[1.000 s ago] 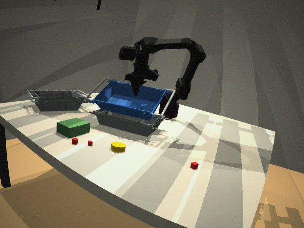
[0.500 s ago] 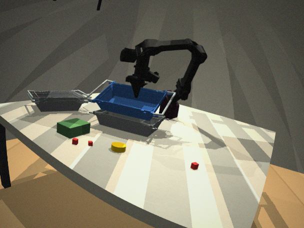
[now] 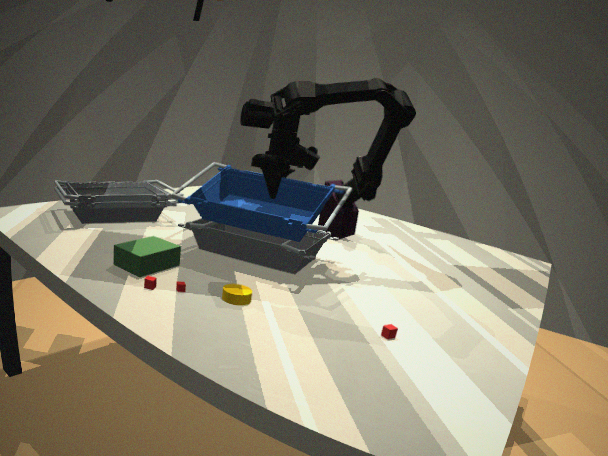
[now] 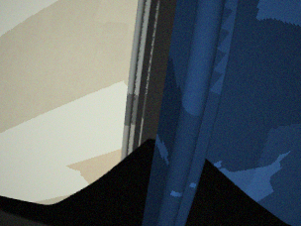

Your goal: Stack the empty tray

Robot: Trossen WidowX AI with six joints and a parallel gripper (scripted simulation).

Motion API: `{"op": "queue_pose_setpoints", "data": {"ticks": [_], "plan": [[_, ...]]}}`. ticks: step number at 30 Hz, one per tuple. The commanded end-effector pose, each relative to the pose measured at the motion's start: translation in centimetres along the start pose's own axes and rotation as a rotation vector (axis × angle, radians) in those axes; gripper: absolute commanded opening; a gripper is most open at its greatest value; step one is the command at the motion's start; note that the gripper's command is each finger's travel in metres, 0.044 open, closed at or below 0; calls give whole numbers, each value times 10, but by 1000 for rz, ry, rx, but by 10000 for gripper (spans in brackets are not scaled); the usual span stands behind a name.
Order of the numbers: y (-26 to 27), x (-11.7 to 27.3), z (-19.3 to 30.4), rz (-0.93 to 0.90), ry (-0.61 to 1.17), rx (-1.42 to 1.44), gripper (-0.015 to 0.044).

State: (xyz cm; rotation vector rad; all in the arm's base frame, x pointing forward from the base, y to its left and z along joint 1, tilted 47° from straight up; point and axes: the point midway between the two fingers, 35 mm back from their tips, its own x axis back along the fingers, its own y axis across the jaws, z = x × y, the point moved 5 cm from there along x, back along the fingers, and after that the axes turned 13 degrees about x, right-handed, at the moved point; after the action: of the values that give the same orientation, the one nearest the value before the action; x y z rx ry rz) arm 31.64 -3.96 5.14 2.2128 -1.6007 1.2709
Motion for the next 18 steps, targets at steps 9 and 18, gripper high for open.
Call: {"op": "queue_pose_setpoints", "data": {"ticks": [9, 18], "plan": [[3, -10, -3, -20, -6, 0, 0], [4, -13, -3, -20, -6, 0, 0]]}}
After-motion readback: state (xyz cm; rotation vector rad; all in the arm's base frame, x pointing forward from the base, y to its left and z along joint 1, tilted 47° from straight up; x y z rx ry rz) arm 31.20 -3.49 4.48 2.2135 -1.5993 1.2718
